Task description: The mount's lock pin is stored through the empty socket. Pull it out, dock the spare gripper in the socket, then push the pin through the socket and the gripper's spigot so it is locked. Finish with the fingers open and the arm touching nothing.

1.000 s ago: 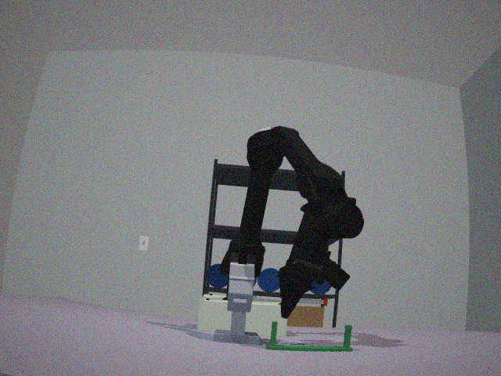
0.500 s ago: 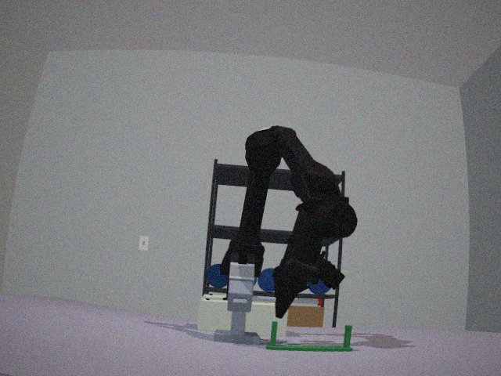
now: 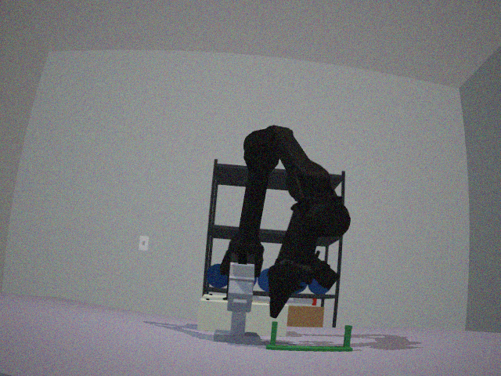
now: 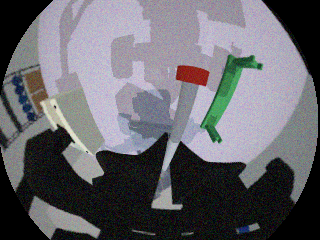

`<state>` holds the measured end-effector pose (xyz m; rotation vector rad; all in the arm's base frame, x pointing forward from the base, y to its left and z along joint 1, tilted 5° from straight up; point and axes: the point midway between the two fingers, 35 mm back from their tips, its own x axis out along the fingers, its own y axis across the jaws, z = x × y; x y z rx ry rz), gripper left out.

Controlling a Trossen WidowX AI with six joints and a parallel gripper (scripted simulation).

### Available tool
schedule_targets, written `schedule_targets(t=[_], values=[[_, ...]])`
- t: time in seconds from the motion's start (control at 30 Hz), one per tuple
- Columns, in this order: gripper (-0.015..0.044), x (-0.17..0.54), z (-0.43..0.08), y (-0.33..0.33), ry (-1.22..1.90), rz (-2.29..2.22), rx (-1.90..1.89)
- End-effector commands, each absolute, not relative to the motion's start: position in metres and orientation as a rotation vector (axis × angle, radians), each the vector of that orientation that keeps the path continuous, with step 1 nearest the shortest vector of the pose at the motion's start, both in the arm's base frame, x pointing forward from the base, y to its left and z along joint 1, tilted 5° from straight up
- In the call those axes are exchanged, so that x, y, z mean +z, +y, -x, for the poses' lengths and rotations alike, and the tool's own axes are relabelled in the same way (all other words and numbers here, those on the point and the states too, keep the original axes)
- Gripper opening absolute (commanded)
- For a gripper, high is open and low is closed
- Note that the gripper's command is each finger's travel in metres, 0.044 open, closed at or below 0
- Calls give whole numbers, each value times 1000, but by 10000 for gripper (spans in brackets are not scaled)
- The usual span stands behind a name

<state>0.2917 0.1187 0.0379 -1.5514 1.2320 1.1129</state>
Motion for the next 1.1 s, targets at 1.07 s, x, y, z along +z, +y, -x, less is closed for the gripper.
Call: schedule_targets(t=[1.07], values=[[184,38,-295,101,1240,1548,1121]])
